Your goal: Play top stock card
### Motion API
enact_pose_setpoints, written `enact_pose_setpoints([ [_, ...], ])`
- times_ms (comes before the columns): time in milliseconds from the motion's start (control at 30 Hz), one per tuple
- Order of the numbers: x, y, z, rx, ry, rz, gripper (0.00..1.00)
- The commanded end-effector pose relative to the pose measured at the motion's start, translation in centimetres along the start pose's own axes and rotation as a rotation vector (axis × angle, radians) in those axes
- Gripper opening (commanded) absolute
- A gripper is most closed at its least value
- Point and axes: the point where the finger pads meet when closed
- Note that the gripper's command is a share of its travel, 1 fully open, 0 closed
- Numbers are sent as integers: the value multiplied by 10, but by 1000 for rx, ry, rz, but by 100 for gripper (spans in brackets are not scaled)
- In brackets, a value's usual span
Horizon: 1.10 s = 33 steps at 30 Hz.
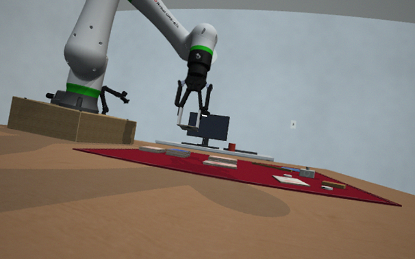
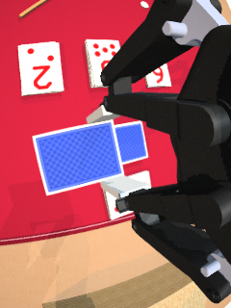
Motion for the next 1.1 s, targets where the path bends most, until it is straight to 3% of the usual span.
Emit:
enact_pose_setpoints([
  [0, 0, 0, 0, -17, -1, 5, 40],
  [200, -1, 0, -5, -150, -1, 37, 40],
  [500, -3, -3, -14, -450, -1, 105, 40],
  [567, -3, -3, -14, -450, -1, 105, 40],
  [1067, -5, -12, -25, -900, -2, 210, 40],
])
Point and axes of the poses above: the point where the finger pads meet when closed, its own y axis back along the fingers, its own x axis across the jaws, z = x × y, and after that the axes turned 13 degrees about -y, right-handed
